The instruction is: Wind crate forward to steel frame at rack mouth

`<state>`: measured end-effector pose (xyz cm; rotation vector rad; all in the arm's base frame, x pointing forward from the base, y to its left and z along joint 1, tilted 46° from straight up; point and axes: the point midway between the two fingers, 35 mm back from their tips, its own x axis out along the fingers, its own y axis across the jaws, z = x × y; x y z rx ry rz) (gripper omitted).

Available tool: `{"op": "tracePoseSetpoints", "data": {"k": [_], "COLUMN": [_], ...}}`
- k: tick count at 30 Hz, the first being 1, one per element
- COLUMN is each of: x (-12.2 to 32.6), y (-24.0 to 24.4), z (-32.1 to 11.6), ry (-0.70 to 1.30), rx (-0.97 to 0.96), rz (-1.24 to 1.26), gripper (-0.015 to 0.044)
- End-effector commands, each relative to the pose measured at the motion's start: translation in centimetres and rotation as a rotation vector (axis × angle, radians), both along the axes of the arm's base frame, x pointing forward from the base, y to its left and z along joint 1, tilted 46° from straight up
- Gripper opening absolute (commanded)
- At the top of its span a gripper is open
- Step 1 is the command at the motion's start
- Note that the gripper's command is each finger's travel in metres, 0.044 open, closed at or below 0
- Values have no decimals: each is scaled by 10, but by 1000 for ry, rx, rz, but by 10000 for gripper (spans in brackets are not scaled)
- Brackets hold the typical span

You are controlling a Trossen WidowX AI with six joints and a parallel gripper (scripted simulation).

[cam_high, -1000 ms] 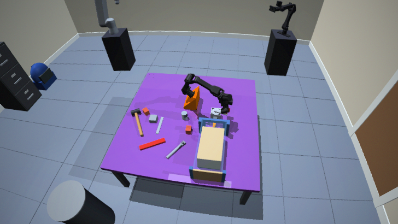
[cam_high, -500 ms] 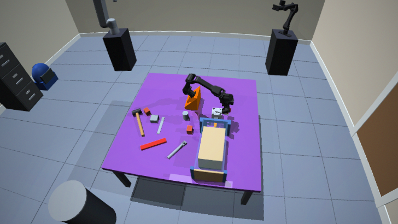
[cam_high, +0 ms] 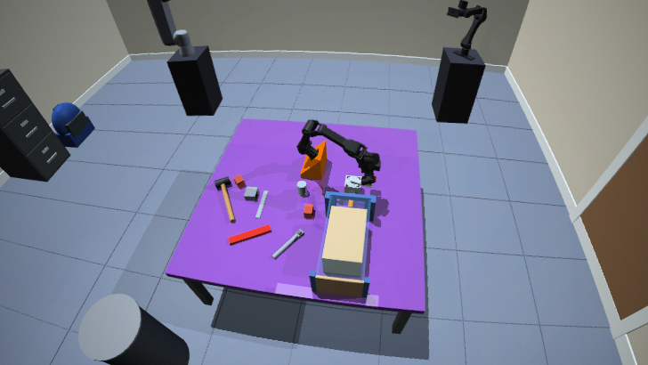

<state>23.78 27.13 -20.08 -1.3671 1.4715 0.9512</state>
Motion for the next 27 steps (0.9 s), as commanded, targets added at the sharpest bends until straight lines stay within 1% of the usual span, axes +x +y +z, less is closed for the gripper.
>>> {"op": "tracePoseSetpoints", "data": {"k": [1,10,27], "x": [-29,-29,-49], "y": [4,4,4], "z": [-3,-3,0], "ry": [73,73,75], "rx": [-5,-5,-4], "rz": [20,20,20], "gripper": [0,0,0]}}
